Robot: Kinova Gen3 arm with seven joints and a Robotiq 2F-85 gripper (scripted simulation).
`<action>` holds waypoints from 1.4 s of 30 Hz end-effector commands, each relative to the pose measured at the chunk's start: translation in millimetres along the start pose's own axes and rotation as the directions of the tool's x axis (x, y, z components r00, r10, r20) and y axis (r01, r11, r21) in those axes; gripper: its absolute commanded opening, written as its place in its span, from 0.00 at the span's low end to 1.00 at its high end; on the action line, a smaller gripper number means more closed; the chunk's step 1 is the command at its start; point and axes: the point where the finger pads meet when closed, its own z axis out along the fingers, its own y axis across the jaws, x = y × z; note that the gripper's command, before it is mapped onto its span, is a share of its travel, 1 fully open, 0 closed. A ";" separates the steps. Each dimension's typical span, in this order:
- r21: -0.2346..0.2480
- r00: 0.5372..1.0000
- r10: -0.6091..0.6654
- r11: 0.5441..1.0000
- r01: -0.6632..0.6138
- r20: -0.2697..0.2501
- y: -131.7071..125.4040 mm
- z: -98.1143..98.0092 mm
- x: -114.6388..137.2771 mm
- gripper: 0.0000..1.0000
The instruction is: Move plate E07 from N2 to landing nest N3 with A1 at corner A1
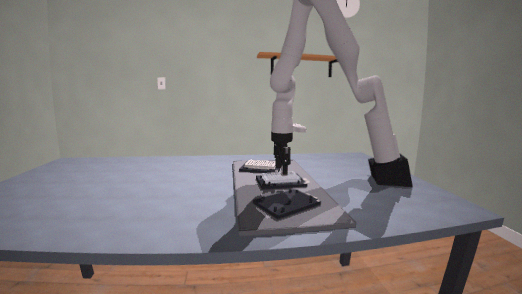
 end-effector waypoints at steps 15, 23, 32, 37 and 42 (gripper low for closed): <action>-0.006 1.000 -0.010 1.000 0.010 0.007 6.9 -21.5 -2.7 1.00; -0.006 1.000 -0.010 1.000 0.010 0.007 7.4 -26.8 -2.8 1.00; -0.006 1.000 -0.010 1.000 0.010 0.007 6.4 -26.8 -2.4 1.00; -0.006 1.000 -0.010 1.000 0.010 0.007 5.7 -26.8 -2.2 1.00; -0.006 1.000 -0.010 1.000 0.010 0.007 5.3 -26.8 -2.1 1.00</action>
